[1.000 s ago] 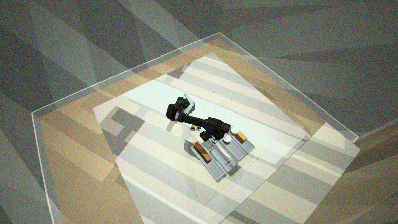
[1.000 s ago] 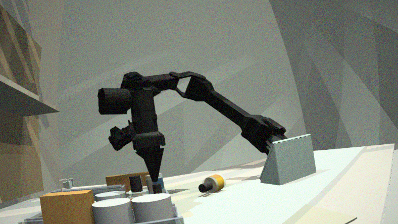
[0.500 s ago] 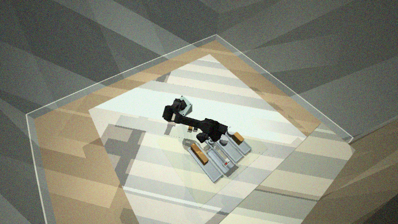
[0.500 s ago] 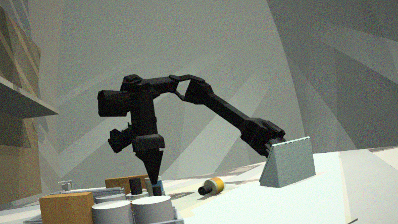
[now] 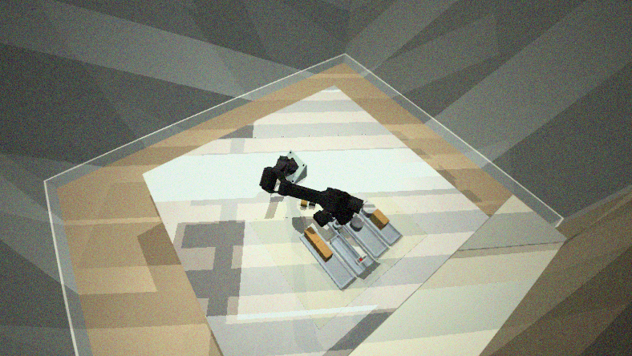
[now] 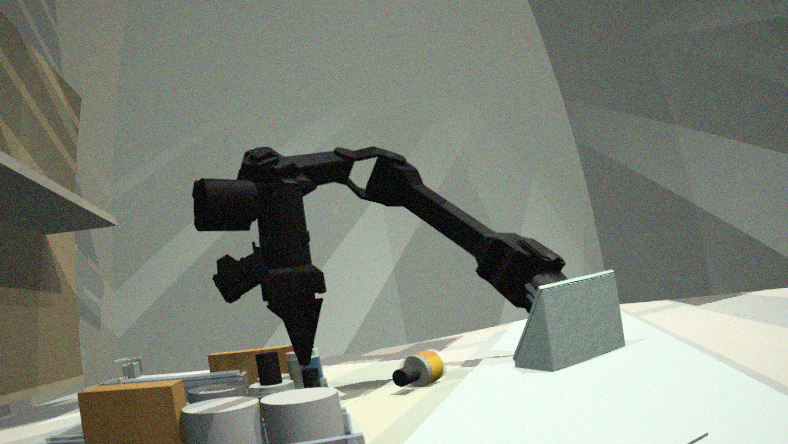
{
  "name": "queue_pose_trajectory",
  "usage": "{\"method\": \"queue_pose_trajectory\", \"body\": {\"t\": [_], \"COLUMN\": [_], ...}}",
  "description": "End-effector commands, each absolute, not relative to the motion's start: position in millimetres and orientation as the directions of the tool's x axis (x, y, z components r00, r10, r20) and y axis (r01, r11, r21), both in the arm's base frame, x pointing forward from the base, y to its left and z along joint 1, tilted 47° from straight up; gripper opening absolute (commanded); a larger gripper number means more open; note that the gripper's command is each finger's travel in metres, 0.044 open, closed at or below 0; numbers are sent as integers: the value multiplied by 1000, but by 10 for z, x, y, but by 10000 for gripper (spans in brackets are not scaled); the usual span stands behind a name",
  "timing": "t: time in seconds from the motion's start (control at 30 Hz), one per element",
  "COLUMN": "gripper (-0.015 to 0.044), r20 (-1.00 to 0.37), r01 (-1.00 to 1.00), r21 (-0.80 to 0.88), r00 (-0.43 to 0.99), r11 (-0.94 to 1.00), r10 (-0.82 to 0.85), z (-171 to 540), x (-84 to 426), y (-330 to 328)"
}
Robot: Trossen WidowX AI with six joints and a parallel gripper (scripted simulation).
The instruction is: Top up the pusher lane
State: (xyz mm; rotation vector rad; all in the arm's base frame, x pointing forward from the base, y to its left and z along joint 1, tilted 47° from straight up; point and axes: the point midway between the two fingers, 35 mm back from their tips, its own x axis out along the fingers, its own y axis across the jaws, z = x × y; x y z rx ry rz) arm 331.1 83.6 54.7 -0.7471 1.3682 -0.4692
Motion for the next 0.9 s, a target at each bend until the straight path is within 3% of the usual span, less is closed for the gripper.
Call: {"method": "queue_pose_trajectory", "body": {"t": [0.0,0.87], "gripper": [0,0], "r20": [-693,-693], "r01": [-108,-108], "r21": [-719,-719], "r00": [185,185], "r11": [687,687], "r10": [-697,-697], "z": [566,522], "x": [3367,3385], "y": [839,809]}}
